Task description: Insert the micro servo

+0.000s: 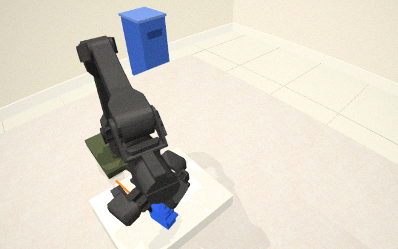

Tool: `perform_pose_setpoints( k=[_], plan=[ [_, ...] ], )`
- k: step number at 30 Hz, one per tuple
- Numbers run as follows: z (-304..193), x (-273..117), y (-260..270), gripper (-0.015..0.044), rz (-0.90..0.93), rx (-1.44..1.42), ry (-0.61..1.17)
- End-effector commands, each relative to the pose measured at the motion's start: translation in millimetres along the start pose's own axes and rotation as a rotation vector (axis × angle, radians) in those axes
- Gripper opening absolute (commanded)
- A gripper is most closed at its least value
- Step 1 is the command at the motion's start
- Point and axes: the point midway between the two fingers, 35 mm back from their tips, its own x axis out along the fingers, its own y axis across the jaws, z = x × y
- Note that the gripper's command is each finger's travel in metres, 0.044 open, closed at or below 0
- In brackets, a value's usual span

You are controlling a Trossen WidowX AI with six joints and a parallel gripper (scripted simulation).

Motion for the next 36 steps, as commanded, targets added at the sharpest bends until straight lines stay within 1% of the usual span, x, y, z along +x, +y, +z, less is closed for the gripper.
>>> perform_pose_setpoints(
  k=[1,4,7,8,14,36],
  plan=[
    [0.3,0.8,0.6,0.0105,0.004,-0.004,-0.001],
    [0.3,0.8,0.6,0.0085,0.004,-0.004,-0.001],
    [0.5,-3.5,0.4,0.0006,0.004,-0.004,-0.001],
    [0.6,-6.2,0.3,0.0000,0.004,-0.004,-0.001],
    [-6.4,-28.1,2.7,0.0000,0.004,-0.004,-0.001],
    [-11.3,-29.1,7.6,0.0000,0.004,-0.004,0.000]
  ],
)
